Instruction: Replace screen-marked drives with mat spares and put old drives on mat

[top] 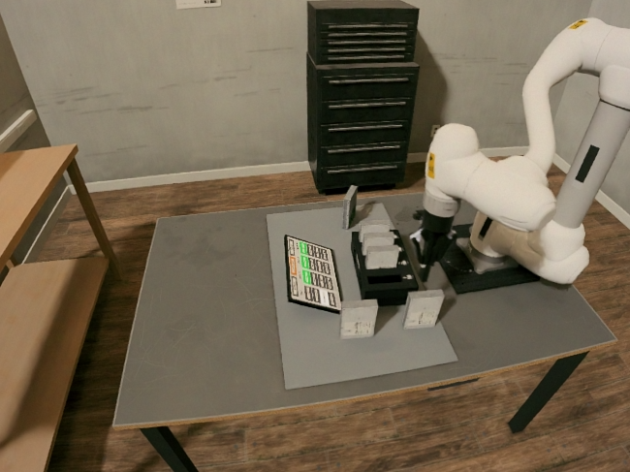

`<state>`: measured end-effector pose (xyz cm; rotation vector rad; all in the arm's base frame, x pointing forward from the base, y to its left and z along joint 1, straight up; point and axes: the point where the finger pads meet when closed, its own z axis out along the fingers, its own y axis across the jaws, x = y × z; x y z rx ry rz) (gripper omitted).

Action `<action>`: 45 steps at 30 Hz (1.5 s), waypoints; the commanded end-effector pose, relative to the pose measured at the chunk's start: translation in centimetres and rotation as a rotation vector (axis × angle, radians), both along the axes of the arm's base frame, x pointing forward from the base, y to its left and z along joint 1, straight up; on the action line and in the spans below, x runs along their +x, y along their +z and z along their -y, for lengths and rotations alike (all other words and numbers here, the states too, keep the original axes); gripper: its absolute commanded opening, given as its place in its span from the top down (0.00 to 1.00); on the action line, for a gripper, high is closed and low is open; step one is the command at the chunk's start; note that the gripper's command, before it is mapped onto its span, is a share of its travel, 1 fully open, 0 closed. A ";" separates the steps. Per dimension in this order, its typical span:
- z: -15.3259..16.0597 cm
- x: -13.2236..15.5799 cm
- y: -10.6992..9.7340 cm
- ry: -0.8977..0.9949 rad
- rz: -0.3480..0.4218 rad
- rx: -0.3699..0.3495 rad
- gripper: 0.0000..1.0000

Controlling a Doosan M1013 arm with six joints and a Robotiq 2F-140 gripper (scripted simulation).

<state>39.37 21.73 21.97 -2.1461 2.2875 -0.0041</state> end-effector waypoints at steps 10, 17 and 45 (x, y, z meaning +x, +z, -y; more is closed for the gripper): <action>13.3 7.6 0.1 0.382 0.000 0.001 0.90; 21.3 8.8 0.1 0.686 0.001 0.000 0.90; 52.3 6.5 -0.3 1.073 0.003 -0.002 0.11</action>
